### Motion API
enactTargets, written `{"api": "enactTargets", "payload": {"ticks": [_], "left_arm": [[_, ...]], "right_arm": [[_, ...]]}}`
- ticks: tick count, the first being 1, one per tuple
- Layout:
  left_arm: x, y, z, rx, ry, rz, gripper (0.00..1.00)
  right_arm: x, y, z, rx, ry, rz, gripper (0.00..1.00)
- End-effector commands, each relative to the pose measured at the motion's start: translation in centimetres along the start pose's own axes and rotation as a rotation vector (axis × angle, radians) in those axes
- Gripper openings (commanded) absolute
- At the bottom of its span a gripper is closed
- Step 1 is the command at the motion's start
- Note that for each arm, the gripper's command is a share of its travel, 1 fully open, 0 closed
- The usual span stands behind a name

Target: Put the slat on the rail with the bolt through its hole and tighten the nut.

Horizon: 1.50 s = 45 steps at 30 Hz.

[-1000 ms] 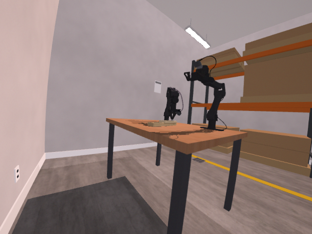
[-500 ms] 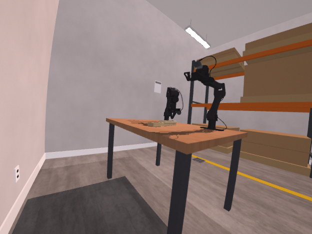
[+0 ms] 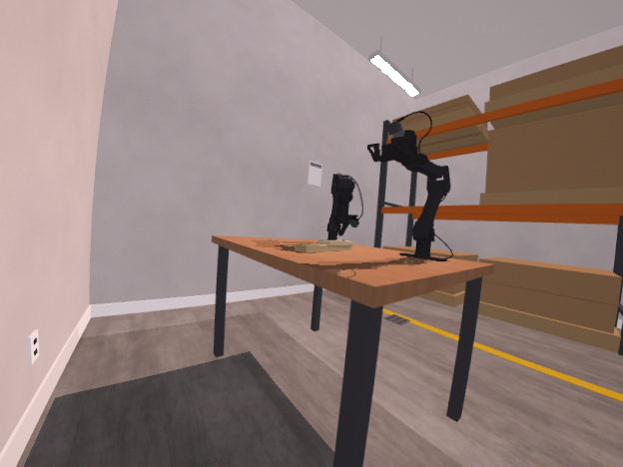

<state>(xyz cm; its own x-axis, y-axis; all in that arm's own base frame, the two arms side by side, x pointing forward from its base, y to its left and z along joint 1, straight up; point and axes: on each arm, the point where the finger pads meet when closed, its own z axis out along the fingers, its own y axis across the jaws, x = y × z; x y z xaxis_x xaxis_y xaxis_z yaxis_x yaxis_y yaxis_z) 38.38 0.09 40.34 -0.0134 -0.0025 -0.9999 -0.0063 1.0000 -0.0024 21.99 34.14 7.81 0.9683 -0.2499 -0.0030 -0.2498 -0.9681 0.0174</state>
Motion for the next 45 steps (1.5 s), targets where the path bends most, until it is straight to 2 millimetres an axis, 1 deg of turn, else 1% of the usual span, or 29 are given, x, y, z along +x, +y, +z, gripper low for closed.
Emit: {"api": "enactTargets", "payload": {"ticks": [1,18,19,28,41,45], "left_arm": [[-0.9,0.0,-0.3,0.006,-0.026,0.002,1.00],[-0.9,0.0,-0.3,0.006,-0.026,0.002,1.00],[-0.9,0.0,-0.3,0.006,-0.026,0.002,1.00],[-0.9,0.0,-0.3,0.006,-0.026,0.002,1.00],[-0.9,0.0,-0.3,0.006,-0.026,0.002,1.00],[-0.9,0.0,-0.3,0.006,-0.026,0.002,1.00]], "right_arm": [[0.7,0.0,-2.3,0.035,0.009,-0.002,0.12],[0.6,0.0,-2.5,0.037,0.010,-0.002,0.12],[0.5,-0.1,-1.8,0.029,0.007,-0.001,0.12],[0.3,-0.1,-2.0,0.032,0.008,-0.001,0.12],[-1.3,-0.5,-2.0,0.028,0.006,-0.001,0.12],[-1.5,-0.7,-2.0,0.034,0.008,-0.001,0.12]]}}
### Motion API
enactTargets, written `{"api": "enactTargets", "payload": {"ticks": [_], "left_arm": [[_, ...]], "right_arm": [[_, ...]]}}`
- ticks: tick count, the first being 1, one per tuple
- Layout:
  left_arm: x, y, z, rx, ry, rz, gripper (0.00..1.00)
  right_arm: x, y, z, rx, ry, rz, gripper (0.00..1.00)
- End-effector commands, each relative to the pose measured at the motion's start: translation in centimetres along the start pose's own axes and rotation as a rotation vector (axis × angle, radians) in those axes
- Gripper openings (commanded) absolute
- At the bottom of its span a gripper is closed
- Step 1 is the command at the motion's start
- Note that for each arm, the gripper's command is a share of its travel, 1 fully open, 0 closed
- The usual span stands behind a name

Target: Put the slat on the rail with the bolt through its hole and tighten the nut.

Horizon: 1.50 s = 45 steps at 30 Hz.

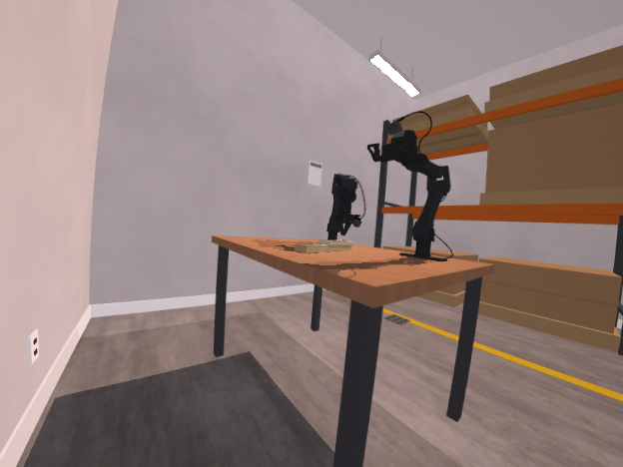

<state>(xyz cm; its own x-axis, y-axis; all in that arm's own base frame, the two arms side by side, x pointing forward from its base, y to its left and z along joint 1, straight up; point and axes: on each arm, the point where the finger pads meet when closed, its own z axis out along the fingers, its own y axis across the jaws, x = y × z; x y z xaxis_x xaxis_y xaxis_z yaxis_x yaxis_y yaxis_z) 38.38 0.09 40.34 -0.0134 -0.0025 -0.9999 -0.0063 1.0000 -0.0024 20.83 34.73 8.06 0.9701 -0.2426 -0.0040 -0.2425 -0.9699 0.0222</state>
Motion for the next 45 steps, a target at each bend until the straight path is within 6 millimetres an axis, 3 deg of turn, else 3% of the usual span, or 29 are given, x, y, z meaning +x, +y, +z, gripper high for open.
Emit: {"api": "enactTargets", "payload": {"ticks": [1,18,45], "left_arm": [[-0.9,0.0,-0.3,0.006,-0.026,0.002,1.00],[-0.9,0.0,-0.3,0.006,-0.026,0.002,1.00],[-0.9,0.0,-0.3,0.006,-0.026,0.002,1.00]], "right_arm": [[-0.4,-0.4,-1.8,0.040,0.009,0.007,0.12],[-0.5,-0.5,-1.9,0.043,0.010,0.005,0.12],[-0.4,-0.6,0.1,0.035,0.007,0.005,0.12]]}}
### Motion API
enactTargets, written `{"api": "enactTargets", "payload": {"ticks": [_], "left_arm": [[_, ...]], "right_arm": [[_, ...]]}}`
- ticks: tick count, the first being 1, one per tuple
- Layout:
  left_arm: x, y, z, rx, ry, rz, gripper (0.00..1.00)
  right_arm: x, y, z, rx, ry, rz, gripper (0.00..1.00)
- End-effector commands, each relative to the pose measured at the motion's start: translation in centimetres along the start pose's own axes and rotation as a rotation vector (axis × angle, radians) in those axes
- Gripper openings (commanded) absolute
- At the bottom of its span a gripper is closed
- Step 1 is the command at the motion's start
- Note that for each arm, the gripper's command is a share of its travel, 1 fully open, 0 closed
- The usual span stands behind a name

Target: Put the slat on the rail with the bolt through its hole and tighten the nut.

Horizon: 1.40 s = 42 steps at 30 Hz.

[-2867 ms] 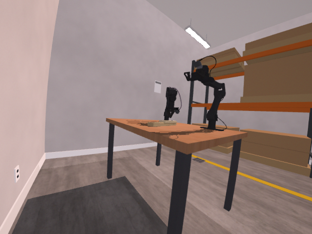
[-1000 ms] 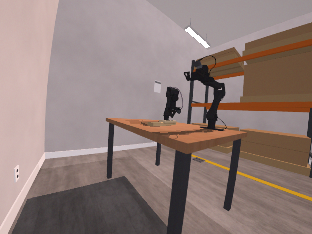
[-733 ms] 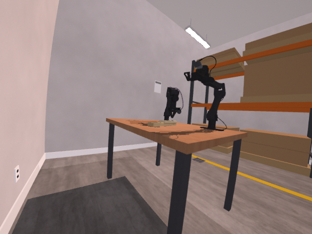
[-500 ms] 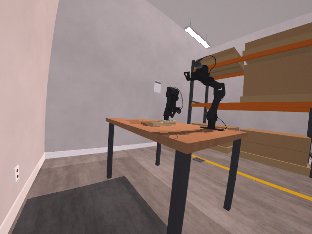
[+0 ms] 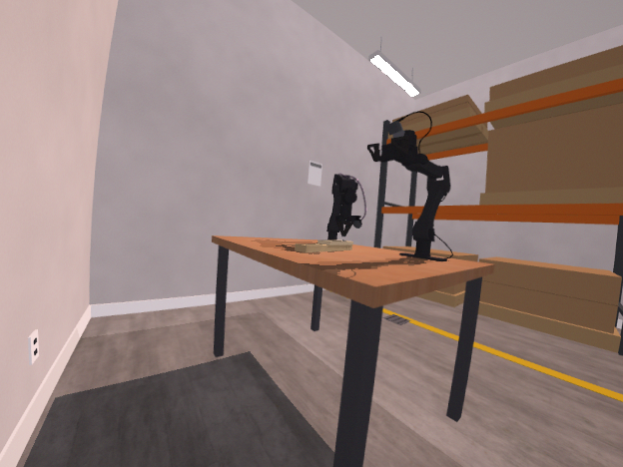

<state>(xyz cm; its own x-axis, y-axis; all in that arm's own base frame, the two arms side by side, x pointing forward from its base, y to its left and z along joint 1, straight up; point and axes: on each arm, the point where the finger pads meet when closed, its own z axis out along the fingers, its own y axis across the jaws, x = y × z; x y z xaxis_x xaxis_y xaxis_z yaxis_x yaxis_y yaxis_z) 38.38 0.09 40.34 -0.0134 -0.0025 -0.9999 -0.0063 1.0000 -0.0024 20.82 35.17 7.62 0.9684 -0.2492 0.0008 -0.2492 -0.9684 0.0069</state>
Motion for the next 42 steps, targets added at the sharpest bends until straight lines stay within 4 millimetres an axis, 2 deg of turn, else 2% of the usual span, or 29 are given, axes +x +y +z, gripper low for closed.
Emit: {"api": "enactTargets", "payload": {"ticks": [1,25,42], "left_arm": [[-0.9,0.0,-0.3,0.006,-0.026,0.002,1.00],[-0.9,0.0,-0.3,0.006,-0.026,0.002,1.00],[-0.9,0.0,-0.3,0.006,-0.026,0.002,1.00]], "right_arm": [[-0.3,-0.2,-0.2,0.020,0.003,-0.002,0.12],[-0.3,-0.2,1.1,0.020,0.003,-0.002,0.12],[-0.3,-0.2,-0.9,0.020,0.003,-0.001,0.12]]}}
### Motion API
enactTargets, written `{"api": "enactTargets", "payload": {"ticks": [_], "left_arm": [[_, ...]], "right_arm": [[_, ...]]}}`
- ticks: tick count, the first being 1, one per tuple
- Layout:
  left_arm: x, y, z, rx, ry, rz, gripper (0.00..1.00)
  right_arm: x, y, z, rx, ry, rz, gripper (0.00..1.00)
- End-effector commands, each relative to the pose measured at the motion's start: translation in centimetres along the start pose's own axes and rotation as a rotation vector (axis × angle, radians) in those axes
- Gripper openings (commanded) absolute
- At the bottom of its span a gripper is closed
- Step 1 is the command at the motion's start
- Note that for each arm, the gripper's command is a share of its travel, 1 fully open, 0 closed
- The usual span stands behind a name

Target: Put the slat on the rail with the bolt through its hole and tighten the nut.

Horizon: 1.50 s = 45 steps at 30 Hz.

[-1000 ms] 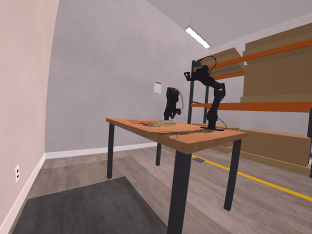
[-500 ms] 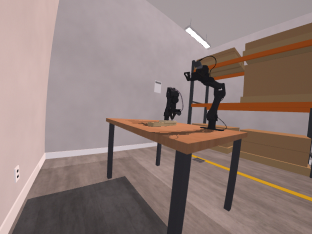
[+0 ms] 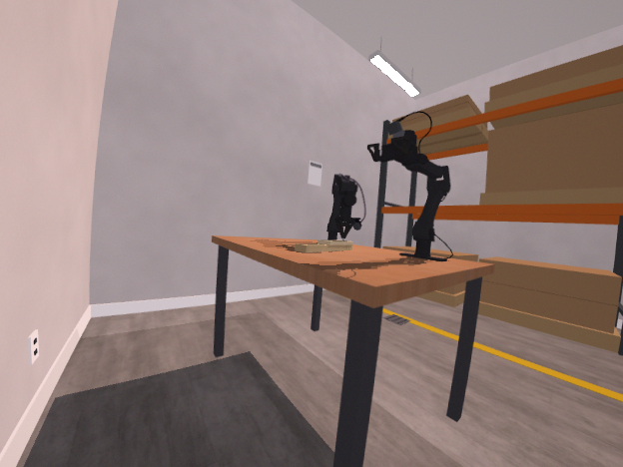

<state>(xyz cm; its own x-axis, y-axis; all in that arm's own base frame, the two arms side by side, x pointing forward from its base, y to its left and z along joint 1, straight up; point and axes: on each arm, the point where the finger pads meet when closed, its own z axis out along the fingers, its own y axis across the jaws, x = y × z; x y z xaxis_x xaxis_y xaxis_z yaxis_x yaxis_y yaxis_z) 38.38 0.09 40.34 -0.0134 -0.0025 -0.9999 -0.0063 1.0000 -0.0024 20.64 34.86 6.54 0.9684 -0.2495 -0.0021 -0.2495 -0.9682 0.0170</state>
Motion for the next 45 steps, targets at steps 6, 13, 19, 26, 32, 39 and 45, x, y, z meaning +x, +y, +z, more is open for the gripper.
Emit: {"api": "enactTargets", "payload": {"ticks": [6,13,19,26,32,39,45], "left_arm": [[-0.9,0.0,-0.3,0.006,-0.026,0.002,1.00],[-0.9,0.0,-0.3,0.006,-0.026,0.002,1.00],[-0.9,0.0,-0.3,0.006,-0.026,0.002,1.00],[-0.9,0.0,-0.3,0.006,-0.026,0.002,1.00],[-0.9,0.0,-0.3,0.006,-0.026,0.002,1.00],[-0.9,0.0,-0.3,0.006,-0.026,0.002,1.00],[-0.9,0.0,-0.3,0.006,-0.026,0.002,1.00]], "right_arm": [[0.5,-0.3,-2.5,0.032,0.007,-0.001,0.12],[1.2,0.0,-3.0,0.033,0.007,-0.001,0.12],[1.6,0.2,-3.2,0.033,0.007,-0.001,0.12],[2.2,0.4,-3.7,0.036,0.009,-0.002,0.12],[2.0,0.4,-3.7,0.036,0.009,-0.006,0.12],[2.0,0.4,-3.7,0.036,0.009,-0.001,0.12],[2.0,0.3,-3.1,0.029,0.006,-0.001,0.12]]}}
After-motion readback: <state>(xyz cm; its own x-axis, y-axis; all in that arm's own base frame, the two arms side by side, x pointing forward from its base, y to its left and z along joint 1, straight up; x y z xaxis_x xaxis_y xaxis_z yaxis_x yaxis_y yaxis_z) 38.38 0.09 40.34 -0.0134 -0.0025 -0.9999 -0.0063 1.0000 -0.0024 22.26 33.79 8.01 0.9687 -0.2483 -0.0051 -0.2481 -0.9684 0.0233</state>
